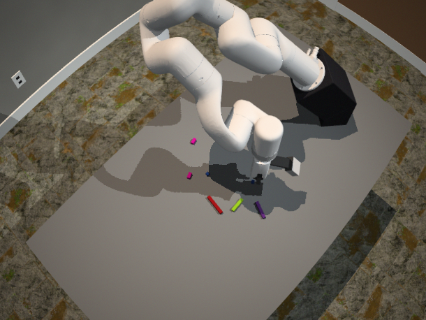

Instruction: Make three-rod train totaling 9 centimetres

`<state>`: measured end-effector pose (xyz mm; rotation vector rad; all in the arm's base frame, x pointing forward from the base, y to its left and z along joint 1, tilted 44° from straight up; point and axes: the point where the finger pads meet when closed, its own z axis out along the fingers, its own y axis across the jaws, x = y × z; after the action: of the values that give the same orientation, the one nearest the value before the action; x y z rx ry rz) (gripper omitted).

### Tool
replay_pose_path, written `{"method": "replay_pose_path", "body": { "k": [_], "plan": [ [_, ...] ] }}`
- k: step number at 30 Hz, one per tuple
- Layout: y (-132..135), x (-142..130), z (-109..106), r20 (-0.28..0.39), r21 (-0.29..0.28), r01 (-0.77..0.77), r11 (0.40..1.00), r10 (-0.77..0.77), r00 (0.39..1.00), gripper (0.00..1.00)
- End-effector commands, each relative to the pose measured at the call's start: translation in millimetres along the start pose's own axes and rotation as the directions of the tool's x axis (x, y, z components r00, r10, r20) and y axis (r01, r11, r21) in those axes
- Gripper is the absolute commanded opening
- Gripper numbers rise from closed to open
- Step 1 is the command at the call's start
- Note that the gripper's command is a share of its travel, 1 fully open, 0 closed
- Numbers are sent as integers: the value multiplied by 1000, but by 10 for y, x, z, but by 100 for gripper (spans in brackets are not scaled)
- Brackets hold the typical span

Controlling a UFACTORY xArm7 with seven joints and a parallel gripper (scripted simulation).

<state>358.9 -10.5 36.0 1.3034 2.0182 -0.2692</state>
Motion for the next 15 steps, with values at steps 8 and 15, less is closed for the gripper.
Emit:
{"method": "replay_pose_path", "body": {
  "k": [8, 15],
  "plan": [
    [8, 4, 16, 1, -3, 1, 1000, -1, 1000, 24],
    [10, 3, 75, 2, -4, 2, 1000, -2, 1000, 24]
  ]
}}
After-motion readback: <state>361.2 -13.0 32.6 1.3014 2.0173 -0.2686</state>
